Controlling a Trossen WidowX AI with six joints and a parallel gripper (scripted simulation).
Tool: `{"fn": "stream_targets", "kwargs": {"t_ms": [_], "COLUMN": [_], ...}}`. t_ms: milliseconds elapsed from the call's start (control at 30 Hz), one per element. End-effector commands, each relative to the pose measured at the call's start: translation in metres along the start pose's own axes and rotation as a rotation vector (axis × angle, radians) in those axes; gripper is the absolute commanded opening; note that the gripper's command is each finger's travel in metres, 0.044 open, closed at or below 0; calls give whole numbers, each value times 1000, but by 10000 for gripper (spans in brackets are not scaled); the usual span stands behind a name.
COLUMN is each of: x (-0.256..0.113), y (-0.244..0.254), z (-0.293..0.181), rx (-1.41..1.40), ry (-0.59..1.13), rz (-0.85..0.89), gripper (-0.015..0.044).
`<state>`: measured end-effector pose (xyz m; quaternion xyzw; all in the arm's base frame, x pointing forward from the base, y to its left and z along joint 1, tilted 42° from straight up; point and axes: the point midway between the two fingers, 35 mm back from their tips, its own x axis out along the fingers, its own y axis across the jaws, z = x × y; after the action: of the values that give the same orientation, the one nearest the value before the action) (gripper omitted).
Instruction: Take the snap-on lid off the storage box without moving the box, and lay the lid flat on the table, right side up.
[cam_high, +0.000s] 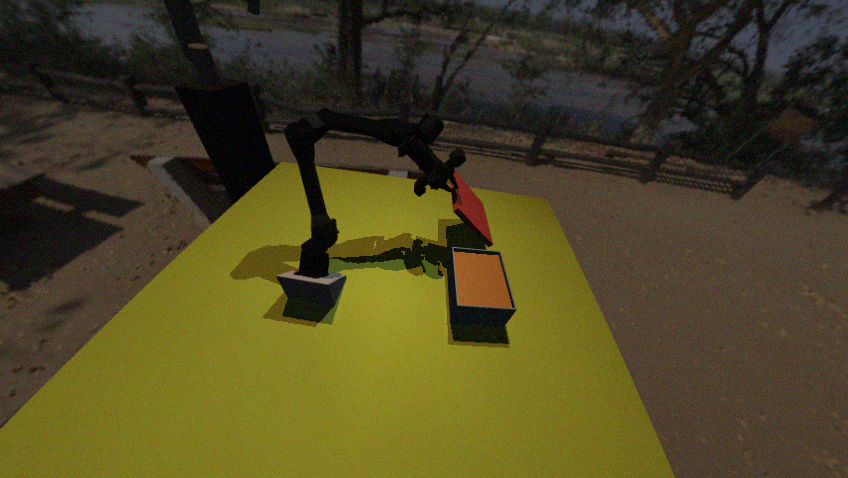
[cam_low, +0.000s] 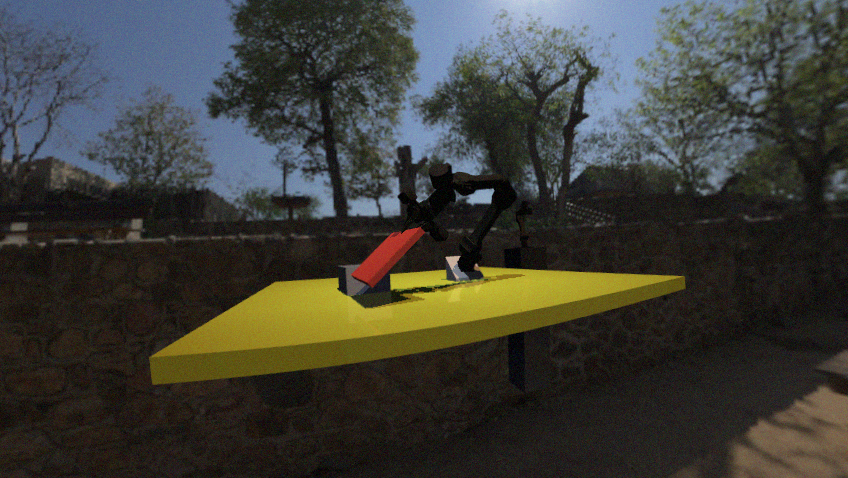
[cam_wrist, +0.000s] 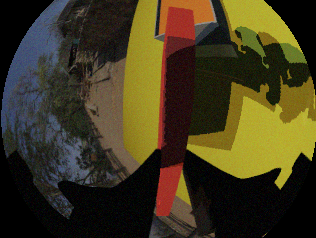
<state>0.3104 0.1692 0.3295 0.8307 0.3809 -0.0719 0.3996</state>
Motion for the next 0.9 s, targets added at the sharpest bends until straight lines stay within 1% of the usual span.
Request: {"fn": "stream_targets", "kwargs": {"t_ms": [0,867], "x": [0,14], "y": [1,-14], "z": [0,0], "rx": [3,4], "ry": [-2,-1], "rz": [20,21], "gripper": [0,0]}}
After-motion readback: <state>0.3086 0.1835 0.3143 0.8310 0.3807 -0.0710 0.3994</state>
